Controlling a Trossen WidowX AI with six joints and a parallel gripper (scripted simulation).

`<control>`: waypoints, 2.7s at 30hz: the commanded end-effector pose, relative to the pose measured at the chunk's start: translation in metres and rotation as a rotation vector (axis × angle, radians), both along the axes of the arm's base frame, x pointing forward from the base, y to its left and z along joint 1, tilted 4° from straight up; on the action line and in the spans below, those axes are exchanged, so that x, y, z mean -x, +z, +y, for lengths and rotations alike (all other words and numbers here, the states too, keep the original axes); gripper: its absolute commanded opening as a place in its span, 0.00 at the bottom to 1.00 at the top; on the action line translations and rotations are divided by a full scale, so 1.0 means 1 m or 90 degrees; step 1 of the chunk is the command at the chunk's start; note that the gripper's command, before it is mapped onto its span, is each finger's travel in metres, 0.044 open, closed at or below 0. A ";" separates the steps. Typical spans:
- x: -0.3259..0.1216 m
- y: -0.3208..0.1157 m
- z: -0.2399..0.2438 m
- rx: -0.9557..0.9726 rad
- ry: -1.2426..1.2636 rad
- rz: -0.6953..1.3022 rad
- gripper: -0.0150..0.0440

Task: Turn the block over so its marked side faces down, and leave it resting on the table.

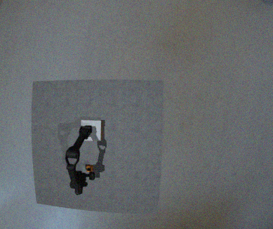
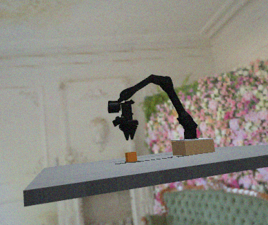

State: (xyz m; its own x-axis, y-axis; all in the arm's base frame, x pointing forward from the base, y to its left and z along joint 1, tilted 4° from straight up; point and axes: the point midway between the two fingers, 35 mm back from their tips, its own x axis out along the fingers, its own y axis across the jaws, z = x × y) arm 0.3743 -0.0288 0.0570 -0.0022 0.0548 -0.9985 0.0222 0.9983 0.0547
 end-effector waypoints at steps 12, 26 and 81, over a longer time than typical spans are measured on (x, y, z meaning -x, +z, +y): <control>-0.003 -0.051 0.003 -0.002 -0.011 0.009 1.00; -0.003 -0.066 0.004 -0.002 -0.011 0.009 1.00; -0.003 -0.059 0.003 -0.002 -0.011 0.003 0.25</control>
